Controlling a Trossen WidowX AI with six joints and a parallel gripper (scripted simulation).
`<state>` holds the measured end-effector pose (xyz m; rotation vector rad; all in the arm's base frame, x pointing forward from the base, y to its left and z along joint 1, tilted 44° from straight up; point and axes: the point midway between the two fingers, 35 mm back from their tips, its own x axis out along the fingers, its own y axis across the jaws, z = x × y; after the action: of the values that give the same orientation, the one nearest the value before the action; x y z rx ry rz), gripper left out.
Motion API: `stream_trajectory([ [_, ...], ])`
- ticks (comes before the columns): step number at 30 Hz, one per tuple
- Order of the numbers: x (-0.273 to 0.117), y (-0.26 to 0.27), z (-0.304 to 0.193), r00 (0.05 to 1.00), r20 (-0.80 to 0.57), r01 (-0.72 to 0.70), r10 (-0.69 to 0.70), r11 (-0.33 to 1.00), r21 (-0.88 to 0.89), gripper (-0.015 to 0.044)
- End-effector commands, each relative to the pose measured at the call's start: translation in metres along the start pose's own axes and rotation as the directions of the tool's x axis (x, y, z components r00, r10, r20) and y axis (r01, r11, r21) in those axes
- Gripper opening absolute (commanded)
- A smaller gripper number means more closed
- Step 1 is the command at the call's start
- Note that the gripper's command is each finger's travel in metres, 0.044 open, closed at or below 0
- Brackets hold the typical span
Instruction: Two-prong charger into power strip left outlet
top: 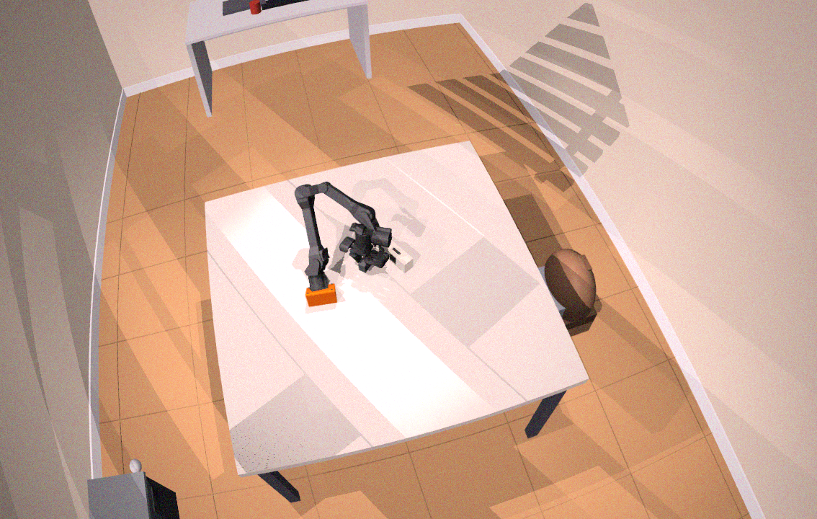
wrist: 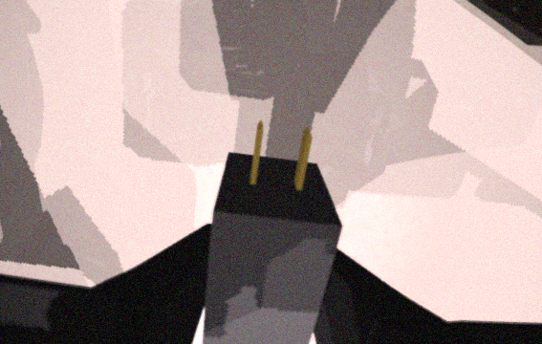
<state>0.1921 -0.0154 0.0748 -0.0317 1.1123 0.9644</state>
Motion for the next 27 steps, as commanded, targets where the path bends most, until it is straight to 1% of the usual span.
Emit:
stream_trajectory([
  [1, 0.002, 0.003, 0.002, 1.0, 0.003, 0.0, 0.0, 0.999, 0.045, 0.0],
  [17, 0.013, 0.013, 0.007, 1.0, 0.002, -0.015, 0.015, 0.974, 0.225, 0.0],
  [27, 0.013, 0.009, 0.017, 1.0, 0.002, -0.016, 0.016, 0.969, 0.247, 0.0],
])
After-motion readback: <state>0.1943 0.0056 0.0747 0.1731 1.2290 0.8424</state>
